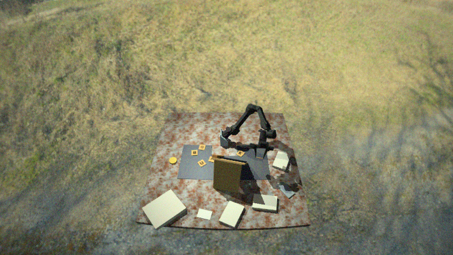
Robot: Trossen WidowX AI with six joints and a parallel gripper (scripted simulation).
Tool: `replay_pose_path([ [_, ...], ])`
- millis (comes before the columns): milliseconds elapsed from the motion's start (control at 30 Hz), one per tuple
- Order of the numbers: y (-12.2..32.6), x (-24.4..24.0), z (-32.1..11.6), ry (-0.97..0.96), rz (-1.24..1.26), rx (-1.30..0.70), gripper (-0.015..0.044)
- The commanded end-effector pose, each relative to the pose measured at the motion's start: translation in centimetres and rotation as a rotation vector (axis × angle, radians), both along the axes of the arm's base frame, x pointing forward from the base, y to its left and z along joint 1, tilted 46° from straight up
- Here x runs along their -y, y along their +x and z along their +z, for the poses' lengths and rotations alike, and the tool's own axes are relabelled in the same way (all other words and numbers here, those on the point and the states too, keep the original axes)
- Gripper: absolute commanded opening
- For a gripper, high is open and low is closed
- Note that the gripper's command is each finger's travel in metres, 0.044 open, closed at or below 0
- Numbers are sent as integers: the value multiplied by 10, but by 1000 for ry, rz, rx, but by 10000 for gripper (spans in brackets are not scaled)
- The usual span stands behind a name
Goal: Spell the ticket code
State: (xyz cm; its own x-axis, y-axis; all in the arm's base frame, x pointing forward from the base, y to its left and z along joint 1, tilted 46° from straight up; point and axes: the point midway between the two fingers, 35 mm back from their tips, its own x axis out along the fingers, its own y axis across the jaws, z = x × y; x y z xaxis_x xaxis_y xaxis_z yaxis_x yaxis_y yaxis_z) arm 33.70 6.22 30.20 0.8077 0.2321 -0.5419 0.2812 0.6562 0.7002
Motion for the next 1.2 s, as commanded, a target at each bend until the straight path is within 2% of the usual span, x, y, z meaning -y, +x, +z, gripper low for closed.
replay_pose_path([
  [0,1,-4,-2,14,1,-4,0],
  [267,37,-15,-26,15,1,-1,0],
  [1167,34,-11,-31,14,1,-2,0],
])
